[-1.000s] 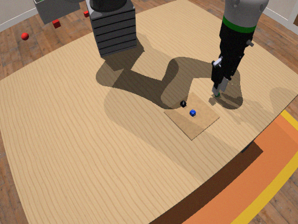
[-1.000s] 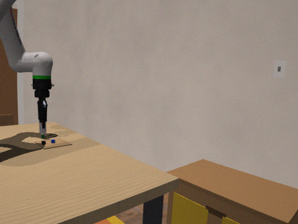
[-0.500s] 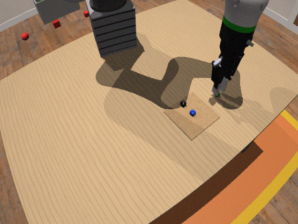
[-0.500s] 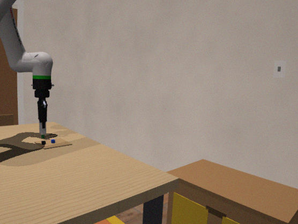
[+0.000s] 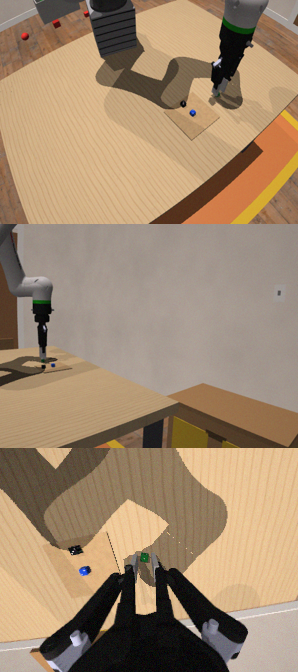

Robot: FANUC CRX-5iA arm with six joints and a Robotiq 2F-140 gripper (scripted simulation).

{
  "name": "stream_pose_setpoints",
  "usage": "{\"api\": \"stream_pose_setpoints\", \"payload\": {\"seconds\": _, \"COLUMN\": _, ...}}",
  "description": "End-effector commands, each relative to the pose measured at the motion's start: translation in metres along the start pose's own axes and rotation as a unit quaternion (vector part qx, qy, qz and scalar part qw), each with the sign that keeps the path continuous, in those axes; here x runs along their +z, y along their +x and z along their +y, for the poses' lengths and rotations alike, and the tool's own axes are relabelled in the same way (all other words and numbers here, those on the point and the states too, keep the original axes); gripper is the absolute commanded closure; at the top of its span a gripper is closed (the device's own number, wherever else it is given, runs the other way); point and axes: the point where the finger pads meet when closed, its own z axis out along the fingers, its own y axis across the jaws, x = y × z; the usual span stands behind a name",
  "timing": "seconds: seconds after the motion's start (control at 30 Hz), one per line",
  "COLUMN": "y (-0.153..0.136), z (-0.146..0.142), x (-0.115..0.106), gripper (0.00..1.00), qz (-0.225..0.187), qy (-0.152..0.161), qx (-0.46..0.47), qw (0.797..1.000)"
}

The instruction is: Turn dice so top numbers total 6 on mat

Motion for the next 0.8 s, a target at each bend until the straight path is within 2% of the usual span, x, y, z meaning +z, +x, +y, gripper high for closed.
{"api": "stream_pose_setpoints", "payload": {"seconds": 0.0, "y": 0.0, "z": 0.0, "x": 0.003, "gripper": 0.81, "qz": 0.0, "qy": 0.0, "qx": 0.0, "qw": 1.0}}
{"api": "stream_pose_setpoints", "payload": {"seconds": 0.43, "y": 0.0, "z": 0.0, "x": 0.016, "gripper": 0.81, "qz": 0.0, "qy": 0.0, "qx": 0.0, "qw": 1.0}}
{"api": "stream_pose_setpoints", "payload": {"seconds": 0.77, "y": 0.0, "z": 0.0, "x": 0.018, "gripper": 0.81, "qz": 0.0, "qy": 0.0, "qx": 0.0, "qw": 1.0}}
